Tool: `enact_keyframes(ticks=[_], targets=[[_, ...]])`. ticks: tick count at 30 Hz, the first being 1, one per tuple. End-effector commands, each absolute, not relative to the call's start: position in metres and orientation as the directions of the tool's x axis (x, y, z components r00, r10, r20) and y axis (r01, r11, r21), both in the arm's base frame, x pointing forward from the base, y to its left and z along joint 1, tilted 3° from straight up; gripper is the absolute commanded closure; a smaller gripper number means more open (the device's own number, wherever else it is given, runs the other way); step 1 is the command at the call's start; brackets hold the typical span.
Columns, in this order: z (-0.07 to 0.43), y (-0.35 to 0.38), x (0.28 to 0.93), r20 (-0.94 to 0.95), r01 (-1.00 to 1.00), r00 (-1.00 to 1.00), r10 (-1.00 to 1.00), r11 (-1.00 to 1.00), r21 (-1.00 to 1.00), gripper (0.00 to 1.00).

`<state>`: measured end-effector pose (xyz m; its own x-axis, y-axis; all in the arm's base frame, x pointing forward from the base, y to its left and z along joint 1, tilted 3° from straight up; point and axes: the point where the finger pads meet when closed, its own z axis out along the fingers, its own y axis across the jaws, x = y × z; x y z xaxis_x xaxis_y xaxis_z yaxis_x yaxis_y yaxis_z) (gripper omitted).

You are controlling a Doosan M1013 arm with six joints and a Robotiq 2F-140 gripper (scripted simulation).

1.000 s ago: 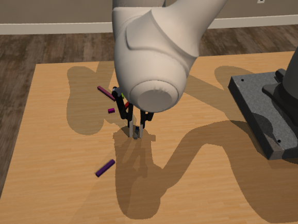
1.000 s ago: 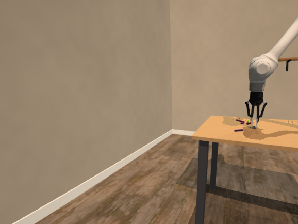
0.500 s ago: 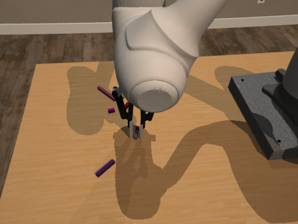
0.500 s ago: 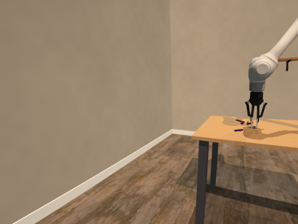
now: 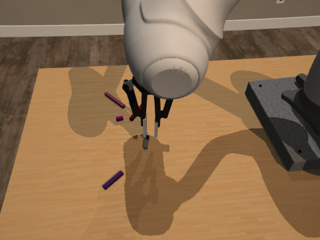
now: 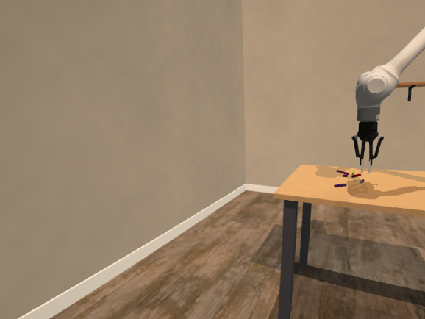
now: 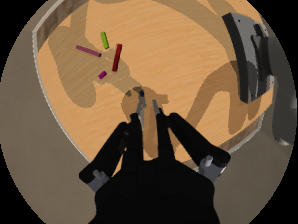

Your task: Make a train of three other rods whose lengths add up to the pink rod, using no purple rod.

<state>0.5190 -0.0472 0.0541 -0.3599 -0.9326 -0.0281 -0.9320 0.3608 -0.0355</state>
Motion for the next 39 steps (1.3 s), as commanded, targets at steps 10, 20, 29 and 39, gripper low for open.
enact_keyframes(ticks=[10, 20, 29, 39], targets=[[0.098, -0.049, 0.522, -0.03, -0.932, -0.36, -0.933, 0.361, -0.045, 0.85], [0.099, -0.049, 0.522, -0.03, -0.932, -0.36, -0.933, 0.361, -0.045, 0.0], [0.099, -0.049, 0.522, -0.03, -0.932, -0.36, -0.933, 0.361, -0.045, 0.0], [0.099, -0.049, 0.522, -0.03, -0.932, -0.36, -0.933, 0.361, -0.045, 0.0]])
